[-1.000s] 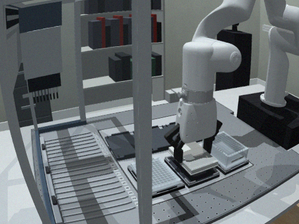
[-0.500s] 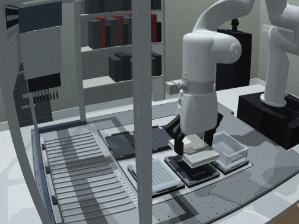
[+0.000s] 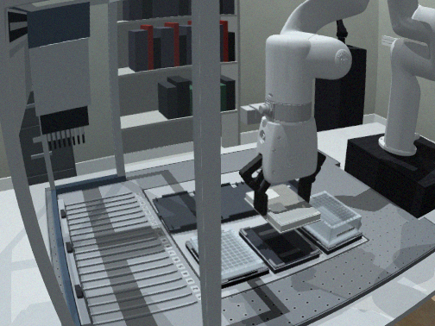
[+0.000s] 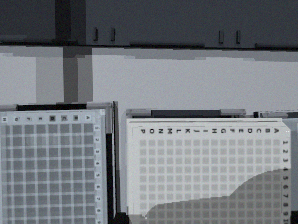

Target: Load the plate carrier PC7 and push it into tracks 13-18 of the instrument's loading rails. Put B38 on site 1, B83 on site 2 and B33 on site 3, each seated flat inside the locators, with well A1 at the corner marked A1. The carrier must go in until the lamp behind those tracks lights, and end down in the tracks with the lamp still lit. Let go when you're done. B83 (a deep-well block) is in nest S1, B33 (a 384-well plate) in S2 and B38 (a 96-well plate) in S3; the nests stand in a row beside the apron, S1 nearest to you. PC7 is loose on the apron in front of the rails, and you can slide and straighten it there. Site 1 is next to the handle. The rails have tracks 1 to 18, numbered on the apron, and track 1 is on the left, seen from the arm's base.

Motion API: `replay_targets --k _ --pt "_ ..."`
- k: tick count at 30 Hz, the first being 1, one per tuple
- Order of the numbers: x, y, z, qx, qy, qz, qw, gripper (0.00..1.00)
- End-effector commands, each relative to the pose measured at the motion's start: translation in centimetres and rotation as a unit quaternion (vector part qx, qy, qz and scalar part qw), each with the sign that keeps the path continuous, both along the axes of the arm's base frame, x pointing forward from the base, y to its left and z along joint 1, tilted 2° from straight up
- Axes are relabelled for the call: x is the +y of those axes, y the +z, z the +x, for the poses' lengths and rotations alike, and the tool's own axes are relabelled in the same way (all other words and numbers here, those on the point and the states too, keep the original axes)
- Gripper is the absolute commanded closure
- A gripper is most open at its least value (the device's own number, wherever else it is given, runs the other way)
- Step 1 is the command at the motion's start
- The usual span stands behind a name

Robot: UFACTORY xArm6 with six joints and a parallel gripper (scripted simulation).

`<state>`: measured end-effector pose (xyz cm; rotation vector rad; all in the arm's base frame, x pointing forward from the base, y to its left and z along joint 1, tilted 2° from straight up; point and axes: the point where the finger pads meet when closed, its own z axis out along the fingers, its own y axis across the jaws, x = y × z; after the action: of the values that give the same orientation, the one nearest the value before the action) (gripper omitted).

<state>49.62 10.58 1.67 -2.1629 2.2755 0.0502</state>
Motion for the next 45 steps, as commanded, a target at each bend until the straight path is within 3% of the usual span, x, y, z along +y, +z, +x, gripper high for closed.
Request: replay_targets --k 1,25,36,45 --pt "0.0 0.7 0.2 -0.002 0.0 0.0 1.0 1.0" --pt "-0.1 4.3 0.2 -0.002 0.0 0.0 1.0 1.0" --pt "-0.1 4.3 0.2 -0.002 0.0 0.0 1.0 1.0" --pt "-4.0 4.1 2.4 -0.002 -0.01 0.0 1.0 1.0"
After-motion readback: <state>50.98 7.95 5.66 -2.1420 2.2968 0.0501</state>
